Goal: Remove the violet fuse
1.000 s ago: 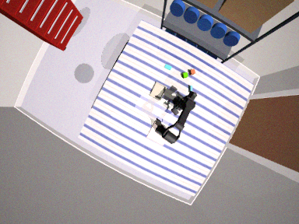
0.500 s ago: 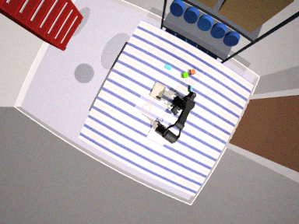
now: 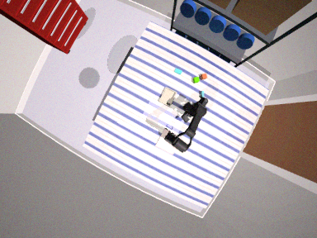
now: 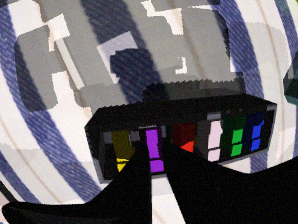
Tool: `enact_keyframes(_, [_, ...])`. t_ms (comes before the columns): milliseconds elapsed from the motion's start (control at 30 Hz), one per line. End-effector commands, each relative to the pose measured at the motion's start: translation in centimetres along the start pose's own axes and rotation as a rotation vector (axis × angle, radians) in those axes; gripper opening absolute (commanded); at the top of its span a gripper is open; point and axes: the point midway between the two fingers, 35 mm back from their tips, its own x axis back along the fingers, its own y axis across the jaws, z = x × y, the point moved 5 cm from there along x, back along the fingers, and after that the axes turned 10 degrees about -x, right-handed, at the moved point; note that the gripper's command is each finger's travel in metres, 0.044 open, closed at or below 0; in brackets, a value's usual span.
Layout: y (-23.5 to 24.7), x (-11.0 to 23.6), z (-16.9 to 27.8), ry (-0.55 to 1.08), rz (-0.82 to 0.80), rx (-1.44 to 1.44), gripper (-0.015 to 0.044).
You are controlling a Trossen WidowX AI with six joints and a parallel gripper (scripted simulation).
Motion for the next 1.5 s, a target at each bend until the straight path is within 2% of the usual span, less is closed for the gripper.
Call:
enact_keyframes(0, [0.0, 0.2, 0.0, 0.000, 0.000, 0.000, 0.0000])
enact_keyframes(1467, [-0.1, 2.4, -0.1, -0.003, 0.000, -0.002, 0.0000])
